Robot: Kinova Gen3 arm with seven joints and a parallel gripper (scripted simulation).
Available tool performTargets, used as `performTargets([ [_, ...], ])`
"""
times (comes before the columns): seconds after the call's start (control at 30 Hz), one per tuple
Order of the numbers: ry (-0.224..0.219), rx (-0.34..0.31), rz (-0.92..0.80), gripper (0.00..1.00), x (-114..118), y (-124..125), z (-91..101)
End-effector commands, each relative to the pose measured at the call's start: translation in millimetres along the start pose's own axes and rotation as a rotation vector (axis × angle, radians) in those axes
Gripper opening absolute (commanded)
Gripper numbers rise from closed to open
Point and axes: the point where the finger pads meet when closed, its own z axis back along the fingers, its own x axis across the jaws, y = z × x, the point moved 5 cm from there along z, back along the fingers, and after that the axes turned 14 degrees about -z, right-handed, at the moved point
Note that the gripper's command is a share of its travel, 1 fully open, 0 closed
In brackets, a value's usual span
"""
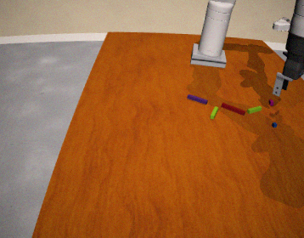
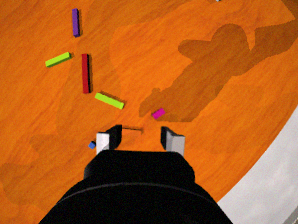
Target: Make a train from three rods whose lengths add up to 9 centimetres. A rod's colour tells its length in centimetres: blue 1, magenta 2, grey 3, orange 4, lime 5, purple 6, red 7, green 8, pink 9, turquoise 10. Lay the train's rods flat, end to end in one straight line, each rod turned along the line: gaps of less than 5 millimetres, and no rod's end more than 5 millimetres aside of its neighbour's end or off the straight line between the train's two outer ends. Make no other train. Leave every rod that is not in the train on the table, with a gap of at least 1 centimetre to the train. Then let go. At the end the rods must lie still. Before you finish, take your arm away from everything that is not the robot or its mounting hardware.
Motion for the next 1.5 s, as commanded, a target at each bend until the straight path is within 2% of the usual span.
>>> performTargets([
  [0.0,0.0,-0.002,0.0,1.0,0,0,0.5],
  [1.0,0.0,-0.002,0.0,1.0,-1,0,0.5],
  [1.1,0.001,-0.001,0.0,1.0,-14,5,0.4],
  [1.4,0.001,0.001,-0.001,1.0,-96,50,0.2],
  [1.47,0.001,0.001,-0.001,1.0,-96,50,0.2],
])
